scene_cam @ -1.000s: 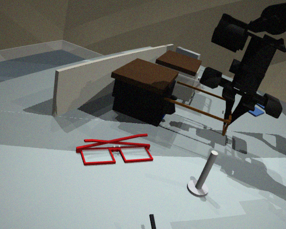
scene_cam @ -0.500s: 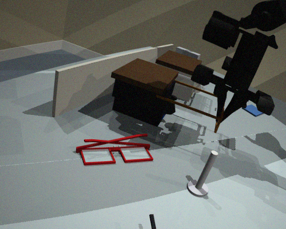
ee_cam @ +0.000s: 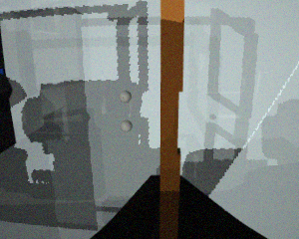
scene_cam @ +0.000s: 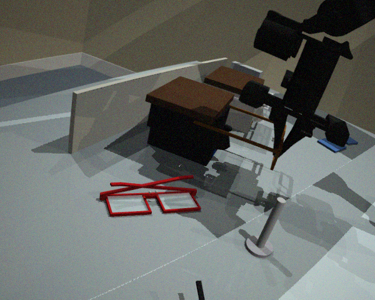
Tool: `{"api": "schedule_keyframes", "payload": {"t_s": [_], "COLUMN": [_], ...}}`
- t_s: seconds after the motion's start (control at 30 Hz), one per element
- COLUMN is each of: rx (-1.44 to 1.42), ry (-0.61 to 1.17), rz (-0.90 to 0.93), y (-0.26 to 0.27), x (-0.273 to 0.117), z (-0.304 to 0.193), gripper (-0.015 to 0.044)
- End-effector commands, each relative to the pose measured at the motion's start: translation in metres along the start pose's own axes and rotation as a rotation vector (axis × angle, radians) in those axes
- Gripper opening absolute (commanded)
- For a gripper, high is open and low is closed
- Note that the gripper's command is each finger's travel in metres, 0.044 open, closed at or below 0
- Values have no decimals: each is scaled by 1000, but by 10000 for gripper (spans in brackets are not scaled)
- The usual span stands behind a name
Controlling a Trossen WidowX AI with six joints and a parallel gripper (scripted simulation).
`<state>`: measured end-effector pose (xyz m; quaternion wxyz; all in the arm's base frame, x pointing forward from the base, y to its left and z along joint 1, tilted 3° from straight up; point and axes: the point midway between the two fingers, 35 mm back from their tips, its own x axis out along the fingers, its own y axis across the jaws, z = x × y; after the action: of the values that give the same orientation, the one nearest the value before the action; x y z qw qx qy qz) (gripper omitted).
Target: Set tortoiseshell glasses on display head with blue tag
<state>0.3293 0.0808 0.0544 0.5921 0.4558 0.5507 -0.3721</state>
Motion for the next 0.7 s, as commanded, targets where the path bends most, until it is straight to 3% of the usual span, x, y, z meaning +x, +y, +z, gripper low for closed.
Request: {"api": "schedule_keyframes", "payload": {"t_s": [0.0,0.67], "rx": [3,3], "ry": [-4,-4], "rz": [7,9], "y": [8,34], "x": [-1,0], "z": [1,1], "gripper": [0,0]}}
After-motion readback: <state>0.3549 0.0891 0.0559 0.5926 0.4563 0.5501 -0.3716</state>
